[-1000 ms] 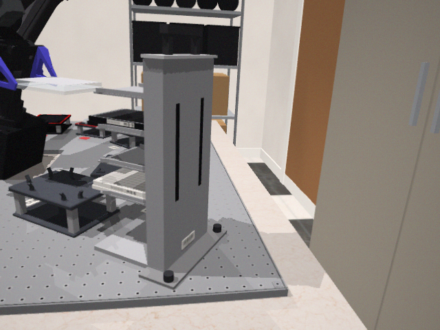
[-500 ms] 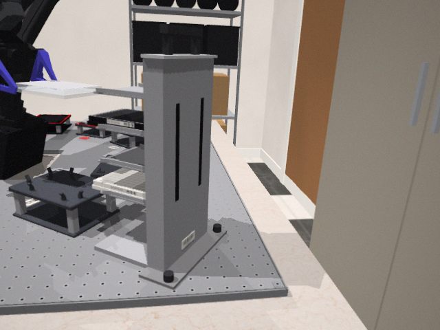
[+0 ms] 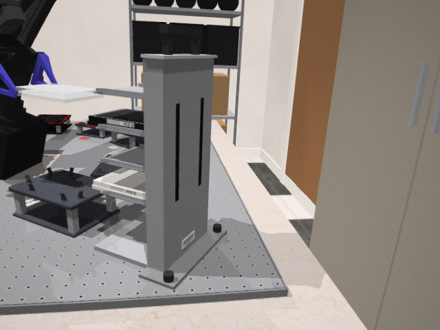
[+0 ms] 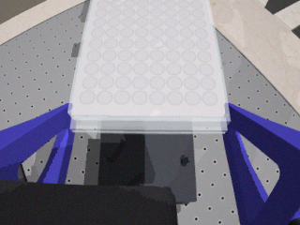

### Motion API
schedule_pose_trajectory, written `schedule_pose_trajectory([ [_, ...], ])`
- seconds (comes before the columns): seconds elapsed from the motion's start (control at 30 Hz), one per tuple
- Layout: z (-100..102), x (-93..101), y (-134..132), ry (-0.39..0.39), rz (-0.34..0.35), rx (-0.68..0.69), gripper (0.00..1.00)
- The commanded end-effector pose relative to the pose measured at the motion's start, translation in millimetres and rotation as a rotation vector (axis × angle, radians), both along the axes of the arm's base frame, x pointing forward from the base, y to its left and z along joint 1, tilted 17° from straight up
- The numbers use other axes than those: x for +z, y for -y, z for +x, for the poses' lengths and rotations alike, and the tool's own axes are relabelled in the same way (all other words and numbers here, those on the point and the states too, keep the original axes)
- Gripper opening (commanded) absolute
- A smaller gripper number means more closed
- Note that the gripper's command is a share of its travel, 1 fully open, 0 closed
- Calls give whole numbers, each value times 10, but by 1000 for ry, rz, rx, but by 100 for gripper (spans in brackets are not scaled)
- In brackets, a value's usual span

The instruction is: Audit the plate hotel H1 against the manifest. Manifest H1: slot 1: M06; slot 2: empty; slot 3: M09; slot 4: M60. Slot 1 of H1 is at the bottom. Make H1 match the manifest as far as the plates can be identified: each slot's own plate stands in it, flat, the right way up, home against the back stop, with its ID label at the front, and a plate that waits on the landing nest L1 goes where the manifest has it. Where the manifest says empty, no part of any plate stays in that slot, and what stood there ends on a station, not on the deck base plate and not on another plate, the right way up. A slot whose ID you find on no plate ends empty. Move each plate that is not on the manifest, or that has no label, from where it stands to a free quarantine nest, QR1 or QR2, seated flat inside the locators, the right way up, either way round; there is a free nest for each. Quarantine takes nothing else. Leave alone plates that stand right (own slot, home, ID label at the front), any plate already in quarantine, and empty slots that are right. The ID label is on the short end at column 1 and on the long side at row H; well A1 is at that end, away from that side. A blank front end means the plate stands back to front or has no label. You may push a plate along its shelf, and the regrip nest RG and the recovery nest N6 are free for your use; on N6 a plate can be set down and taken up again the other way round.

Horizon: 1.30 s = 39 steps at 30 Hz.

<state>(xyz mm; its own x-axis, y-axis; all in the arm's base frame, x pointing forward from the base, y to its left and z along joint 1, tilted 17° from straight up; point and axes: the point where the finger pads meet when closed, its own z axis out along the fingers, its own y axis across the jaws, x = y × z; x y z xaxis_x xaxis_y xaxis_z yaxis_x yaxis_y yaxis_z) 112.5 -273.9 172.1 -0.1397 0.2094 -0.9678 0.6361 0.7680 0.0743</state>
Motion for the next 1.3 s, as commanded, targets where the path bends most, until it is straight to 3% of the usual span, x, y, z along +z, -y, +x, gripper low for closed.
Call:
schedule_pose_trajectory([
  [0.0, 25, 8, 12, 5, -8, 5, 86],
  [1.27, 68, -159, 30, 5, -8, 4, 86],
])
